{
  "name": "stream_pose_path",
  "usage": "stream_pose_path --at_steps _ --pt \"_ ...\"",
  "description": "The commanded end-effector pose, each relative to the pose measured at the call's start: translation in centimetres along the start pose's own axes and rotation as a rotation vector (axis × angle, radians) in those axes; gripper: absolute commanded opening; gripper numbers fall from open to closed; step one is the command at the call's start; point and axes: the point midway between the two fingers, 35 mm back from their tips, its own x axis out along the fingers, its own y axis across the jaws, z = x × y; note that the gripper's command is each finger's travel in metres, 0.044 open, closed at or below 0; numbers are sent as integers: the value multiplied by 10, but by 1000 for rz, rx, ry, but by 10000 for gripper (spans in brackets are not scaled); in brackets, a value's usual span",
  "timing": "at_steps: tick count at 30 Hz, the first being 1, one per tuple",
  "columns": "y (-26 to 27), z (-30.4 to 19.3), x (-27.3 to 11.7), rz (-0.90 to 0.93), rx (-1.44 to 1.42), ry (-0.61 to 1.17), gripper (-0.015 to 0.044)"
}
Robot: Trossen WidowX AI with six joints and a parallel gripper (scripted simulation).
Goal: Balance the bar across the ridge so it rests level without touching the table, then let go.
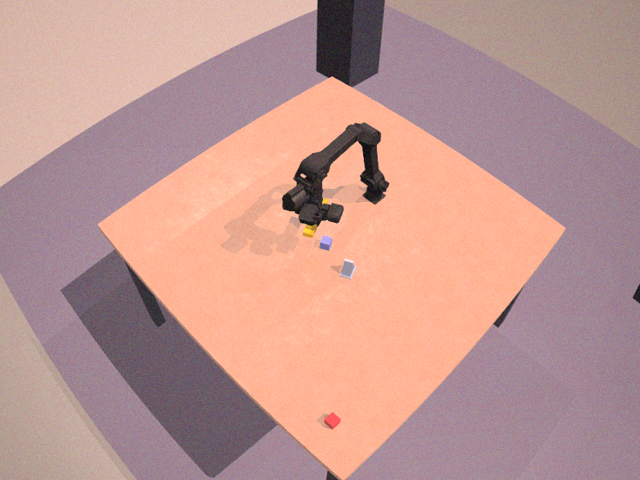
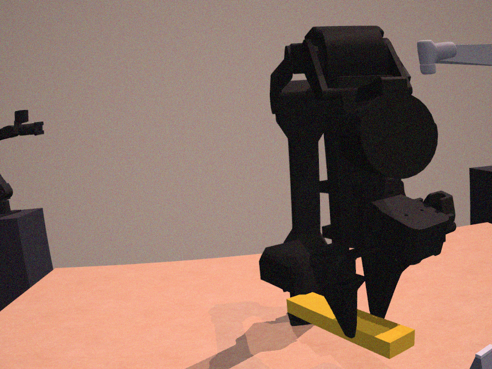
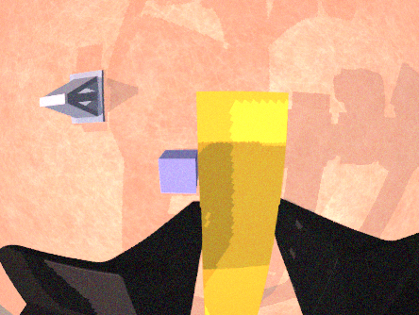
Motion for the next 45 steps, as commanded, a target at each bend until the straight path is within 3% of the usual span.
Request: stream_pose_path --at_steps 1,45 --pt "8 9 -1 -3 5 -2 0" --pt "141 86 6 11 35 -9 0"
